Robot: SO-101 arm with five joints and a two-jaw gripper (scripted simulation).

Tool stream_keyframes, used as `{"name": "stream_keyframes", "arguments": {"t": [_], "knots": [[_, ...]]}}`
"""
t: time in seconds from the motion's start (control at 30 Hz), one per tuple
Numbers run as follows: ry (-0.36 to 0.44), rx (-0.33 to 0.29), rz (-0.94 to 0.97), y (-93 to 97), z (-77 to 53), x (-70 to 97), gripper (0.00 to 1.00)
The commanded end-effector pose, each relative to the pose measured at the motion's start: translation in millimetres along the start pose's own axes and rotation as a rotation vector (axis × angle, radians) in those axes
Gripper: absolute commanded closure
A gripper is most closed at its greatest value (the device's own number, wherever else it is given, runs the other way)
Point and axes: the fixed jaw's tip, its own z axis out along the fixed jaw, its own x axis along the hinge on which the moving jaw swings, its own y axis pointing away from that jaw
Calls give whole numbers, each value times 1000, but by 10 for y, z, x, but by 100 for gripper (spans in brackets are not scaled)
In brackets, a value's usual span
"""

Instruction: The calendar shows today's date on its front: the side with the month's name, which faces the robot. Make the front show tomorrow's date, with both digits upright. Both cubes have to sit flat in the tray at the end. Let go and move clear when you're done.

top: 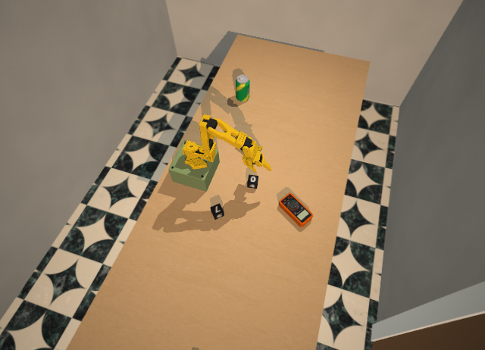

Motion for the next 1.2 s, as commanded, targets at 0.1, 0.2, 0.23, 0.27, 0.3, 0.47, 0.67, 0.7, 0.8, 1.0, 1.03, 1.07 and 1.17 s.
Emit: {"name": "stream_keyframes", "arguments": {"t": [0.1,0.2,0.23,0.27,0.3,0.47,0.67,0.7,0.8,1.0,1.03,1.07,1.17], "knots": [[-28,-195,0,324,279,-32,65],[-36,-247,0,417,338,-46,65],[-38,-258,0,438,350,-49,65],[-39,-266,0,453,359,-52,65],[-40,-271,0,462,364,-53,65],[-41,-276,0,470,368,-54,65],[-43,-290,-1,514,374,-30,65],[-43,-290,-1,514,374,-30,65],[-43,-290,-1,514,374,-30,65],[-43,-290,-1,514,374,-30,65],[-43,-290,-1,514,374,-30,65],[-43,-290,-1,514,374,-30,65],[-43,-290,-1,514,376,-30,65]]}}
